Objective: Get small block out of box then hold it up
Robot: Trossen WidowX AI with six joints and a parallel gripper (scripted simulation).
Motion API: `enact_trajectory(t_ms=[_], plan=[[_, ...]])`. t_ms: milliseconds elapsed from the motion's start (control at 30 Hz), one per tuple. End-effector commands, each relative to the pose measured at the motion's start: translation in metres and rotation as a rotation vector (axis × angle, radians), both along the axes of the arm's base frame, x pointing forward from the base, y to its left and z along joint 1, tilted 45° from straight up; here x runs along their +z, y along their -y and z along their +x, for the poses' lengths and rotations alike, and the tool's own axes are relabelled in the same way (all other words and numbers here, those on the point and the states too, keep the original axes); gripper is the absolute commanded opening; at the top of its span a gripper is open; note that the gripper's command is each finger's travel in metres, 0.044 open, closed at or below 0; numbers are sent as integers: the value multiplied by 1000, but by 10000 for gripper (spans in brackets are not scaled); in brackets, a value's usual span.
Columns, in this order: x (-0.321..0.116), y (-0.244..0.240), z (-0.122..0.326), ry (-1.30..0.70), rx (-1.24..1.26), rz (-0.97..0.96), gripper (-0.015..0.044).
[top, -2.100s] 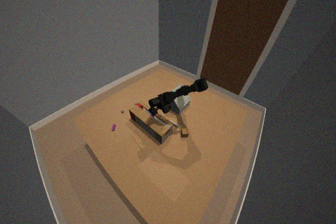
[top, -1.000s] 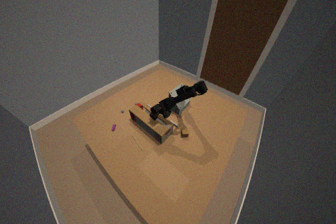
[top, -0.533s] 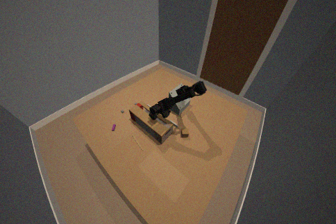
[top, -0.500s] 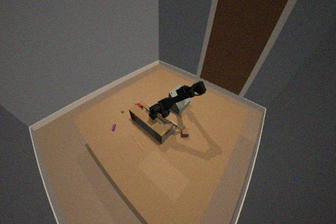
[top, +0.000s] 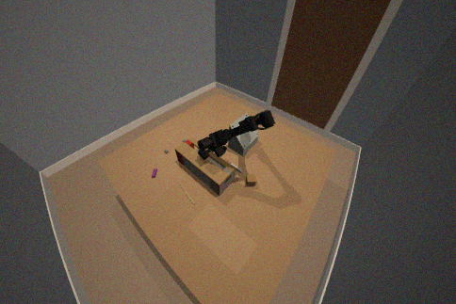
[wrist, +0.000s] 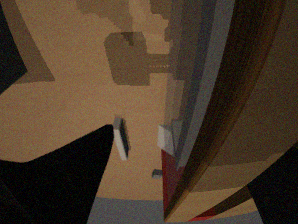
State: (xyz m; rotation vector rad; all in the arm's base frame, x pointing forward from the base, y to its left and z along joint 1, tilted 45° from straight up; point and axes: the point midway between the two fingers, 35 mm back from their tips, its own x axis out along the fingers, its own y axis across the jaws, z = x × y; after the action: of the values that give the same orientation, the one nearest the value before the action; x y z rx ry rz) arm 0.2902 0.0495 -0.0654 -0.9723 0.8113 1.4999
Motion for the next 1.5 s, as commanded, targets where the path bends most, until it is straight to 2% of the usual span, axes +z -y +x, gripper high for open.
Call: enact_trajectory(t_ms=[0, 367, 767, 1467], plan=[[-7, 8, 2, 6, 2, -6, 400], [-24, 25, 5, 6, 2, -7, 400], [-13, 14, 8, 6, 2, -6, 400], [-28, 29, 10, 6, 2, -7, 400]])
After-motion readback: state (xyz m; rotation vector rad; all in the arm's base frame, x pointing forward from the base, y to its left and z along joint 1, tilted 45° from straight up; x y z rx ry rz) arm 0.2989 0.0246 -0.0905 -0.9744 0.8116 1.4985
